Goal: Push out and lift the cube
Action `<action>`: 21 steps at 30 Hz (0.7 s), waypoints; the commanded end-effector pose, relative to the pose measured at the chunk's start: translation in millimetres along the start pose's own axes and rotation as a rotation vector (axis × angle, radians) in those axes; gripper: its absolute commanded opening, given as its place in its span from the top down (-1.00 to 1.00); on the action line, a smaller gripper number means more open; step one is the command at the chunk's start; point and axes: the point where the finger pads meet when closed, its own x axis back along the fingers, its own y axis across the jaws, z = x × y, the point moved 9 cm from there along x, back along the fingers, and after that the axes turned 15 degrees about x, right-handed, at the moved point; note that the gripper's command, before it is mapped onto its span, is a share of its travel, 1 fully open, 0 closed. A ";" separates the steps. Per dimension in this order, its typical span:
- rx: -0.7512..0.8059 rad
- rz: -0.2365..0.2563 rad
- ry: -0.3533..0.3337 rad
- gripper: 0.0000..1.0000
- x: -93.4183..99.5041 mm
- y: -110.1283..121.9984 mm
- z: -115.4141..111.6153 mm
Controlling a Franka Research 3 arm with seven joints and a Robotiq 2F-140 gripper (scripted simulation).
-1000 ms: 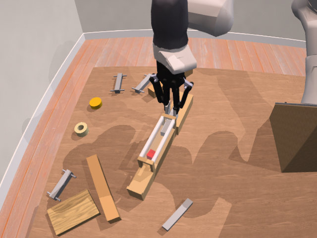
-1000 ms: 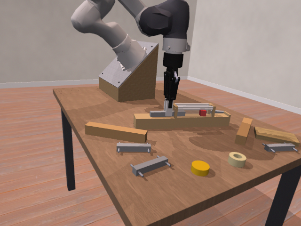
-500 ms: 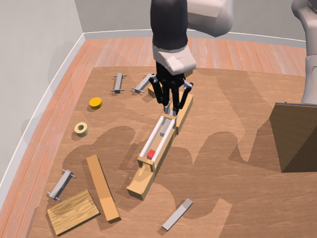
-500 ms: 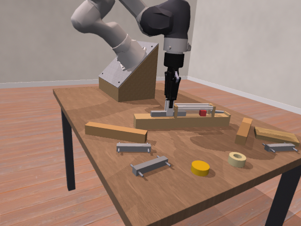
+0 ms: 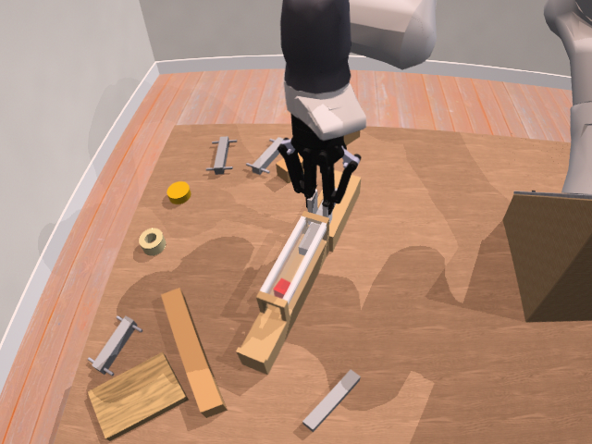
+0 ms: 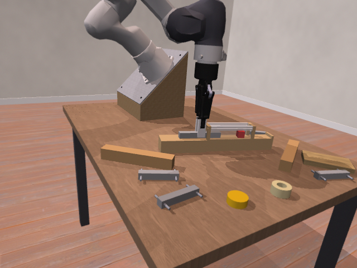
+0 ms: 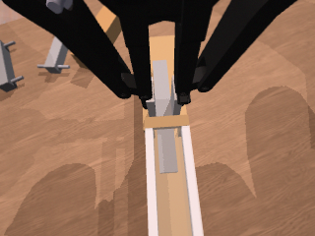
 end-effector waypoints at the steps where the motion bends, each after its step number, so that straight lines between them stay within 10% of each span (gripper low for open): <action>1: -0.005 0.000 0.000 1.00 1.1 0.5 0.9; 9: -0.005 0.000 0.000 1.00 1.1 0.5 0.9; 10: -0.005 0.000 0.000 0.55 1.1 0.5 0.9; 21: -0.005 0.000 0.000 0.55 1.1 0.5 0.9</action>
